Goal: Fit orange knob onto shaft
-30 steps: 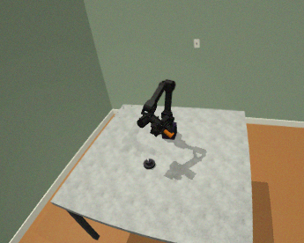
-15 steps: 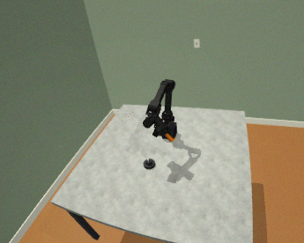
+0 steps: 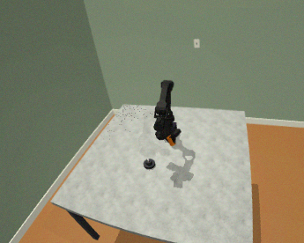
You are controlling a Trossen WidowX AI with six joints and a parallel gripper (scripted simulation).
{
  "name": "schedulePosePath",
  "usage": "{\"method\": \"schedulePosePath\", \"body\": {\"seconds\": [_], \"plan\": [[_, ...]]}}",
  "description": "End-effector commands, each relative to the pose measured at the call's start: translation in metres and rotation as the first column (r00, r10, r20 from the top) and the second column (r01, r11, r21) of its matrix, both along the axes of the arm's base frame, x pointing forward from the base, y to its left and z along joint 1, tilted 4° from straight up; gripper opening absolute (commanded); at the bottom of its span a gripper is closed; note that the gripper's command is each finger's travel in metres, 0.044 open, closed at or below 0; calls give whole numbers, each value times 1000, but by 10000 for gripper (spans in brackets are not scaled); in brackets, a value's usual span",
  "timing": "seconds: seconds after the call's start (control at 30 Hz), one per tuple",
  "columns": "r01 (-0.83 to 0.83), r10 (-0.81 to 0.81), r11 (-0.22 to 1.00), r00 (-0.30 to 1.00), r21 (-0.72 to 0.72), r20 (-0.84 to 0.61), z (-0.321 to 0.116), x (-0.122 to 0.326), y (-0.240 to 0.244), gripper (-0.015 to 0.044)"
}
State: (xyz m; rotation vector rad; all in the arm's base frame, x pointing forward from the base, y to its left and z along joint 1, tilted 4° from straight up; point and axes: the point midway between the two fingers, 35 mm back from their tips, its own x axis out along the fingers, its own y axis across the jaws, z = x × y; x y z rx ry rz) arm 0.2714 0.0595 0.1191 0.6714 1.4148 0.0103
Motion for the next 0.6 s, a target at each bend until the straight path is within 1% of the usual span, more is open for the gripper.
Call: {"method": "schedulePosePath", "body": {"seconds": [0.0, 0.3, 0.43, 0.57], "plan": [[3, -6, 997, 1000, -81, -31, -5, 3, 3, 0], [-12, -24, 959, 992, -282, -125, -22, 6, 11, 0], [-12, -25, 959, 992, -284, -126, -31, 9, 13, 0], [-13, -25, 957, 991, -289, -129, -51, 14, 15, 0]]}}
